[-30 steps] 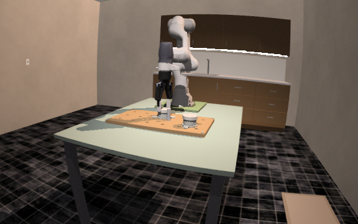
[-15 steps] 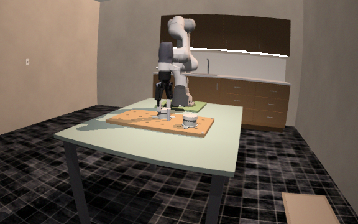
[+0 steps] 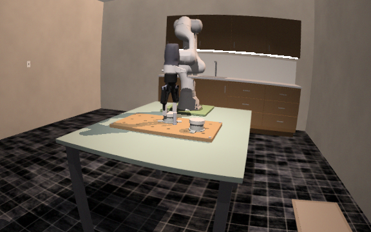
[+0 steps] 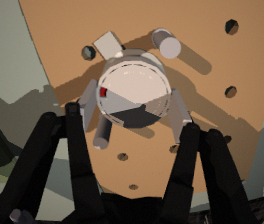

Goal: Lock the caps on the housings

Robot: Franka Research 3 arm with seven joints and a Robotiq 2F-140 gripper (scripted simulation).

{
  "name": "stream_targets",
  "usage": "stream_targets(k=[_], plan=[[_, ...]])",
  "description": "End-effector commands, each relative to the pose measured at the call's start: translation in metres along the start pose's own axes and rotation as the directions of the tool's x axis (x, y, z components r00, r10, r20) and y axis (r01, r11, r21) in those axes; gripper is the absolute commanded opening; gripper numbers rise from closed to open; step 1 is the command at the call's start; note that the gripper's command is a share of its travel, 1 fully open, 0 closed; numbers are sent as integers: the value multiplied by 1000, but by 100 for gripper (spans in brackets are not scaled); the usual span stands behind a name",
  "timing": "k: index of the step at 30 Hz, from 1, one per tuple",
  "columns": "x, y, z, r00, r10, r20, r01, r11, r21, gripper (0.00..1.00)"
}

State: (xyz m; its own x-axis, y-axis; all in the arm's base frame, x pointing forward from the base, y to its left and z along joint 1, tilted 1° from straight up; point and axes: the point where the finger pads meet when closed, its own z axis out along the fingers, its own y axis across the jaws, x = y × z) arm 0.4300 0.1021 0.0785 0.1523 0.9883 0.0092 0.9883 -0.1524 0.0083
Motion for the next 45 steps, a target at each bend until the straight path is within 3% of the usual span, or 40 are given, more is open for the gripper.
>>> stream_targets(k=[1, 35, 45], plan=[[1, -1, 1, 1000, -4, -1, 4, 1000, 1, 10], [1, -1, 1, 1000, 0, -1, 0, 1000, 1, 10], [1, -1, 1, 994, 108, -1, -108, 994, 2, 10]])
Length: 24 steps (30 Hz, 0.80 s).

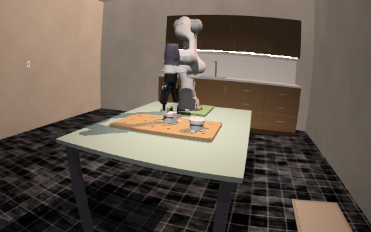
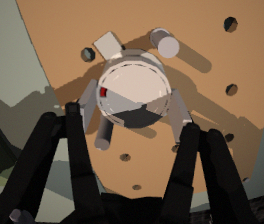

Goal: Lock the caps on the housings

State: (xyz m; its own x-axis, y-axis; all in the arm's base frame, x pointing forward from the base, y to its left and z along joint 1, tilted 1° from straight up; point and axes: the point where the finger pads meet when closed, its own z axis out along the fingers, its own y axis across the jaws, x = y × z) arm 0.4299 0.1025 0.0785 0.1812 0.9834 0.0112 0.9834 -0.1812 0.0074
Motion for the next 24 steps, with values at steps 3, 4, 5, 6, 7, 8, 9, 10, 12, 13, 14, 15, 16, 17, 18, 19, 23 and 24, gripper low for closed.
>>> stream_targets(k=[3, 4, 5, 6, 7, 8, 9, 10, 12, 13, 14, 15, 16, 17, 18, 19, 23, 24], plan=[[0, -1, 1, 988, 153, 1, -153, 988, 1, 10], [0, -1, 1, 984, 179, 1, -179, 984, 1, 10], [0, -1, 1, 979, 205, 1, -205, 979, 1, 10], [0, -1, 1, 973, 231, 1, -231, 973, 1, 10], [0, -1, 1, 967, 255, 1, -255, 967, 1, 10], [0, -1, 1, 961, 278, 1, -278, 961, 1, 10], [0, -1, 1, 954, 299, 1, -299, 954, 1, 10], [0, -1, 1, 948, 318, 1, -318, 948, 1, 10], [0, -1, 1, 948, 318, 1, -318, 948, 1, 10], [0, -1, 1, 942, 335, 1, -335, 942, 1, 10], [0, -1, 1, 937, 349, 1, -349, 937, 1, 10], [0, -1, 1, 933, 360, 1, -360, 933, 1, 10], [0, -1, 1, 929, 369, 1, -369, 929, 1, 10], [0, -1, 1, 927, 376, 1, -376, 927, 1, 10], [0, -1, 1, 925, 380, 1, -380, 925, 1, 10], [0, -1, 1, 924, 382, 1, -382, 924, 1, 10], [0, -1, 1, 923, 384, 1, -384, 923, 1, 10], [0, -1, 1, 922, 387, 1, -387, 922, 1, 10]])
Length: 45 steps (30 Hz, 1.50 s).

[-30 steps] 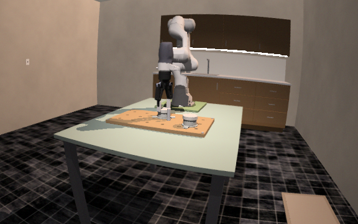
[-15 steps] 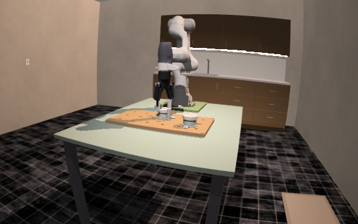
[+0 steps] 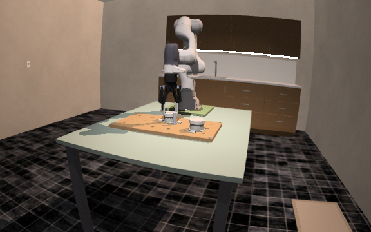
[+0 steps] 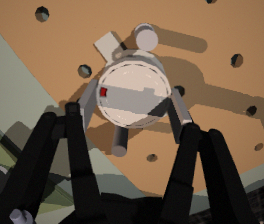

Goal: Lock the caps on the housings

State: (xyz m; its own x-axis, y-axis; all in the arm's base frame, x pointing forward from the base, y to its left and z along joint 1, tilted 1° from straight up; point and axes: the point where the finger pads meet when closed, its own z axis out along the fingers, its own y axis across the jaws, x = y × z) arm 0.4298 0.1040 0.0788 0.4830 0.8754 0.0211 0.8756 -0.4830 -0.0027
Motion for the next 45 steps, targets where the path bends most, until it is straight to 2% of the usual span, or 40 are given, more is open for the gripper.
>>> stream_targets(k=[1, 5, 10, 20, 28, 45], plan=[[-1, 0, 2, 997, 80, 9, -79, 997, -6, 10], [-1, 0, 2, 995, 96, 8, -96, 995, -6, 10], [-1, 0, 2, 983, 182, 8, -182, 983, -7, 10], [-1, 0, 2, 910, 415, 6, -415, 910, -9, 10], [-1, 0, 2, 880, 474, 5, -474, 880, -9, 10], [-1, 0, 2, 879, 477, 5, -477, 879, -9, 10]])
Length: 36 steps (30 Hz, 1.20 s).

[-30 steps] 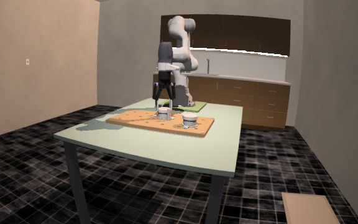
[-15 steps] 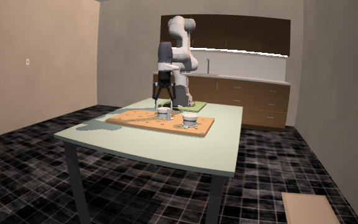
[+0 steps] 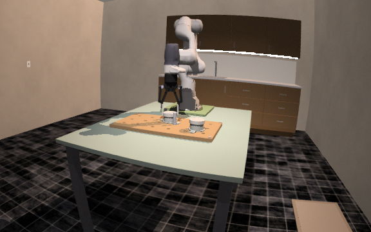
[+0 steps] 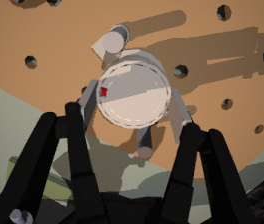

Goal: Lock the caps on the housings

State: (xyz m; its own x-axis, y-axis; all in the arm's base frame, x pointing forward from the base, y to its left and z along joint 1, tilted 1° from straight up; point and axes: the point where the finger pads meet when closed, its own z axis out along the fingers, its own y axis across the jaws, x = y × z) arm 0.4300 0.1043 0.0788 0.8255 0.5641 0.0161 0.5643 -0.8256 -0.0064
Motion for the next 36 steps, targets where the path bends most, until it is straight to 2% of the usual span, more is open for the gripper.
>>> stream_targets(k=[1, 20, 21, 36], plan=[[-1, 1, 2, 1000, 31, 4, -31, 1000, -4, 10], [-1, 1, 2, 1000, 31, 4, -31, 1000, -4, 10], [-1, 1, 2, 1000, 31, 4, -31, 1000, -4, 78], [-1, 1, 2, 1000, 31, 4, -31, 1000, -4, 78]])
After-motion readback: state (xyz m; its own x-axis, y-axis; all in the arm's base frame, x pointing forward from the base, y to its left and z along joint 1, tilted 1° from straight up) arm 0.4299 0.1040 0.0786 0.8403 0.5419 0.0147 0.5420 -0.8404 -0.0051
